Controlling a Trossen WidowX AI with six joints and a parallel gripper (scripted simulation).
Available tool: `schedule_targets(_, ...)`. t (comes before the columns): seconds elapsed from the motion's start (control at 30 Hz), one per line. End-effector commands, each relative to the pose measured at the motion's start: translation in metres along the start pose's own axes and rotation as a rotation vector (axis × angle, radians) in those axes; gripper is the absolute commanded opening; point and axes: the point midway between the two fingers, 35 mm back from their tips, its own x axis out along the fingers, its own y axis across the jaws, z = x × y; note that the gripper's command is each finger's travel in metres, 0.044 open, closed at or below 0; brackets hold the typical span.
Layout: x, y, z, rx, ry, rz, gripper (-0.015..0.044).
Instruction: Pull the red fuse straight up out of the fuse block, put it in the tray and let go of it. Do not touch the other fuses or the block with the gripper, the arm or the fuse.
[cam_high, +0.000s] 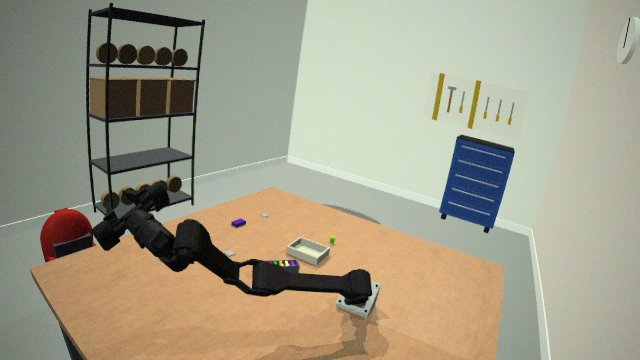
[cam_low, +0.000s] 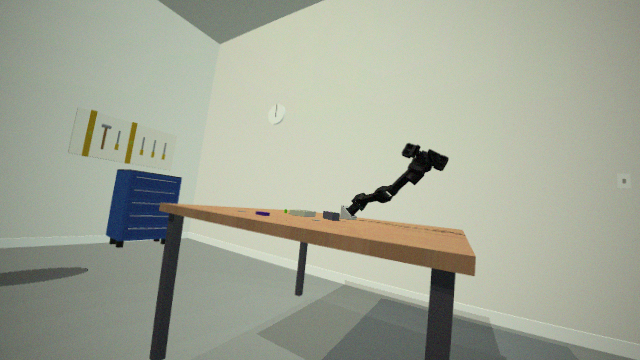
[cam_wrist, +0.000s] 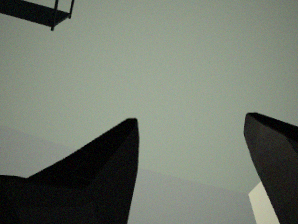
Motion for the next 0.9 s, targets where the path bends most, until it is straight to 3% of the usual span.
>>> schedule_targets(0.0, -0.001, 0.000, -0.002, 0.003, 0.005, -0.002, 0.0195)
schedule_targets(0.17, -0.035, -0.010, -0.055, 0.088, 0.133, -0.066, 0.0073)
schedule_targets(0.57, -0.142, -0.019, -0.175, 0.402, 0.388, -0.304, 0.0073)
schedule_targets(0.87, -0.231, 0.029, -0.261, 0.806, 0.564, -0.483, 0.0073)
